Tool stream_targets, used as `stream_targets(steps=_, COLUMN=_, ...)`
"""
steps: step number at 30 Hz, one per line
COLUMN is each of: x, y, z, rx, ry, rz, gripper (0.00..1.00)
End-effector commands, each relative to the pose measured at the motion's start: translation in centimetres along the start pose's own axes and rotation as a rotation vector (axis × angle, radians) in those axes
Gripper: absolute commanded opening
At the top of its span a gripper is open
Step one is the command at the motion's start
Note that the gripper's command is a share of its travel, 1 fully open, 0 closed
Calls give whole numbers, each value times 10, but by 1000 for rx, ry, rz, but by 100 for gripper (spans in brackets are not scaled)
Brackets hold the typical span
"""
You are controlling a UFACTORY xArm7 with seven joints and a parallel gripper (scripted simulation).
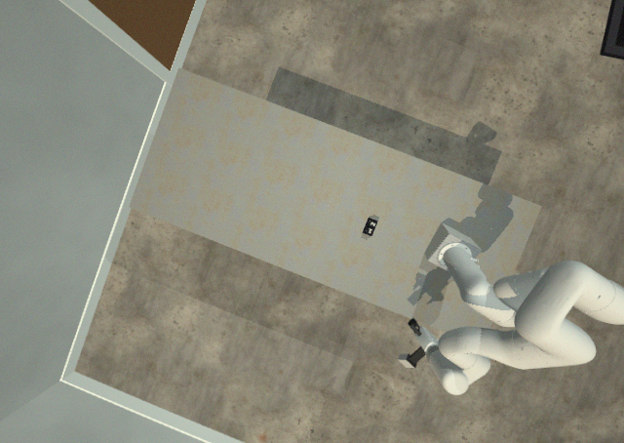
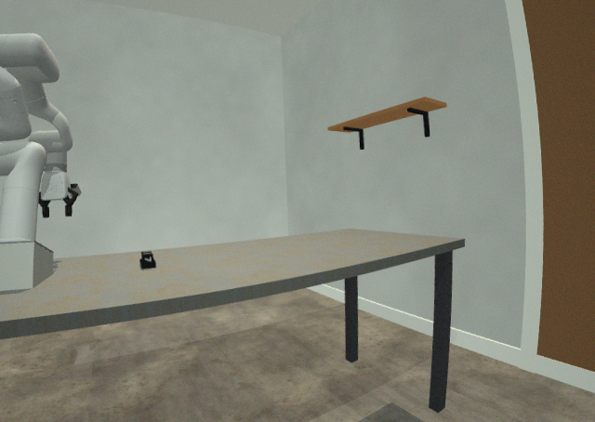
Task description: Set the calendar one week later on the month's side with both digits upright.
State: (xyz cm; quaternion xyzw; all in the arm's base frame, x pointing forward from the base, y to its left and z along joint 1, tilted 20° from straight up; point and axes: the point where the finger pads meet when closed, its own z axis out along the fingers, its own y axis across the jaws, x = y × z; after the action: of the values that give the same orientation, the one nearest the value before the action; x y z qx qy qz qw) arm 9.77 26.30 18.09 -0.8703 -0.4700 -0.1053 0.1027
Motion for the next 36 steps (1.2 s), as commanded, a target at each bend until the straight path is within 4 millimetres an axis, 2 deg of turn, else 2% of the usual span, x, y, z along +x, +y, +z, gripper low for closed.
stream_targets(steps=1, x=1, y=0, z=-1, rx=1, ry=3, rz=0, gripper=100)
stream_targets(steps=19, x=2, y=1, z=-1, rx=3, ry=1, rz=16, gripper=100)
stream_targets(steps=22, x=9, y=19, z=3, rx=22, ry=-22, rz=183, gripper=100)
stream_targets(steps=24, x=10, y=22, z=3, rx=25, ry=-25, rz=207, gripper=100)
stream_targets(steps=32, x=19, y=62, z=10, rx=55, ry=-60, rz=533, gripper=100)
stream_targets(steps=34, x=19, y=62, z=10, rx=55, ry=-60, rz=533, gripper=100)
stream_targets(steps=35, x=21, y=77, z=13, rx=63, ry=-69, rz=643, gripper=100)
stream_targets(steps=36, x=22, y=81, z=13, rx=65, ry=-71, rz=670, gripper=100)
